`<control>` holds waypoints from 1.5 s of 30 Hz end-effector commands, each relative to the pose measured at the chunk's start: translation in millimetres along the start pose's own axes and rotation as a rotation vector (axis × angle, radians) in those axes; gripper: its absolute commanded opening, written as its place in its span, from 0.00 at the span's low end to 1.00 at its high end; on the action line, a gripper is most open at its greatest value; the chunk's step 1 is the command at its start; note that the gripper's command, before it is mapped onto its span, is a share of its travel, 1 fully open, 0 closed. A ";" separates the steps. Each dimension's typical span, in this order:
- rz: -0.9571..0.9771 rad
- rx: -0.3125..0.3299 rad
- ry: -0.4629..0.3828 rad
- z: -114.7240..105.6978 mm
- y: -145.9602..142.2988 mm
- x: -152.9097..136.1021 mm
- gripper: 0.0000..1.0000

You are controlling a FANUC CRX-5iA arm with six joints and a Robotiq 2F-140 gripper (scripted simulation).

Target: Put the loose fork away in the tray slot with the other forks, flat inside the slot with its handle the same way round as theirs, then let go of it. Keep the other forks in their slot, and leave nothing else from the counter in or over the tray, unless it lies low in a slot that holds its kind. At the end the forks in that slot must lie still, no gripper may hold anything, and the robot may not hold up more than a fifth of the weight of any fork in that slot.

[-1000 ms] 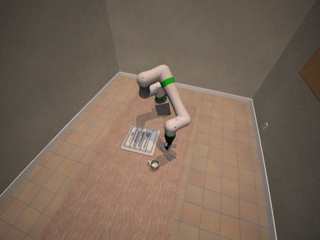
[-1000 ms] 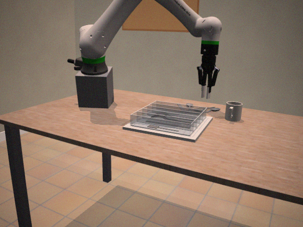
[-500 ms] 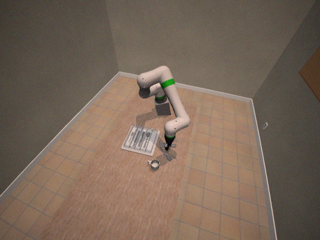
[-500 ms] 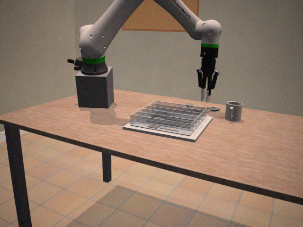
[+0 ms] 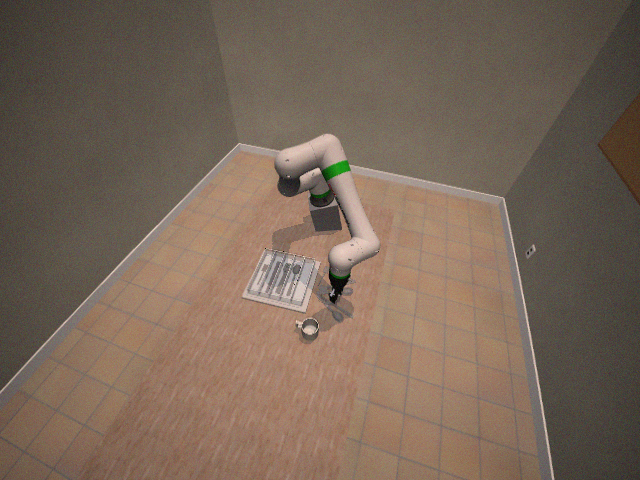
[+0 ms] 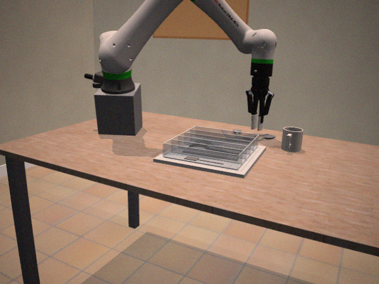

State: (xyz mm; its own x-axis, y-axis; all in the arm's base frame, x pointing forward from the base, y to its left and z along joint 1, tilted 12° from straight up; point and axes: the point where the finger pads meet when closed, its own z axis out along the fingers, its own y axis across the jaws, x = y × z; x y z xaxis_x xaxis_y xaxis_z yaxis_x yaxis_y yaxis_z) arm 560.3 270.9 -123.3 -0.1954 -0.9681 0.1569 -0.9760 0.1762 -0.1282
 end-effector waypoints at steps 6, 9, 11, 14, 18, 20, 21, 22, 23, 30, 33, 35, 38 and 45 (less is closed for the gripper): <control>0.000 0.000 0.000 6.1 -0.2 -0.2 0.17; 0.000 0.000 0.000 6.8 -0.2 -0.2 0.17; 0.000 0.000 0.000 7.0 -0.2 -0.2 0.17; 0.000 0.000 0.000 7.5 -0.2 -0.2 0.17; 0.000 0.000 0.000 7.6 -0.2 -0.2 0.17; 0.000 0.000 0.000 7.6 -0.2 -0.2 0.17; 0.000 0.000 0.000 7.6 -0.2 -0.2 0.17; 0.000 0.000 0.000 7.6 -0.2 -0.2 0.17; 0.000 0.000 0.000 7.6 -0.2 -0.2 0.17; 0.000 0.000 0.000 7.6 -0.2 -0.2 0.17; 0.000 0.000 0.000 7.6 -0.2 -0.2 0.17; 0.000 0.000 0.000 7.6 -0.2 -0.2 0.17; 0.000 0.000 0.000 7.6 -0.2 -0.2 0.17; 0.000 0.000 0.000 7.6 -0.2 -0.2 0.17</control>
State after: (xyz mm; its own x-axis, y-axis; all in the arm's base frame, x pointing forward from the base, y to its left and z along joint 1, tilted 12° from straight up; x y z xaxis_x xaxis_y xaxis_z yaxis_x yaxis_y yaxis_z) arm 561.1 269.6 -130.9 -0.1954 -0.9681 0.1569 -0.9760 0.1762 -0.1283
